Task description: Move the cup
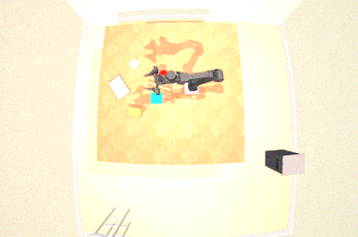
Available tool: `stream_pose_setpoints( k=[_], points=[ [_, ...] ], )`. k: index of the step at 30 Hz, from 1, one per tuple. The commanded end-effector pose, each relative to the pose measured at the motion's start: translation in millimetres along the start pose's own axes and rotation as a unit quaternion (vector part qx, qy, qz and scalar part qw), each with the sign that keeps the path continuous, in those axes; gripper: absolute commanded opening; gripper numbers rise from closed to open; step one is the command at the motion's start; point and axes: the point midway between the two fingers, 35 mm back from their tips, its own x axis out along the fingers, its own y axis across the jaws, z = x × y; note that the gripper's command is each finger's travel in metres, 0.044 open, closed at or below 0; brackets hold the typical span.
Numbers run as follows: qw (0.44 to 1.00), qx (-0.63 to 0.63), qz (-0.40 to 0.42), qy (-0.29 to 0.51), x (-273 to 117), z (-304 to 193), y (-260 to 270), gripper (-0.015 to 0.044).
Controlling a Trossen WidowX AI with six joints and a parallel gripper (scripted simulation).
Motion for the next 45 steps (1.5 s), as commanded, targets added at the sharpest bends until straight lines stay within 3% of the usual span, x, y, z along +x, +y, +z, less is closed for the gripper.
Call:
stream_pose_setpoints(
  k=[1,5,10,19,22,45],
  points=[
    [1.000,-0.007,-0.002,0.008,1.2,-3.0,-1.6,0.0374],
    [0.971,-0.147,-0.023,0.186,12.7,-64.6,-34.8,0.0269],
    [0.869,-0.279,0.036,0.407,-9.5,-136.6,-73.8,0.0148],
    [0.663,-0.335,0.263,0.616,-87.1,-193.3,-102.9,0.0148],
    [0.622,-0.327,0.321,0.635,-107.6,-196.5,-103.3,0.0148],
    [0.622,-0.327,0.321,0.635,-108.5,-208.7,-103.2,0.0148]
  ],
)
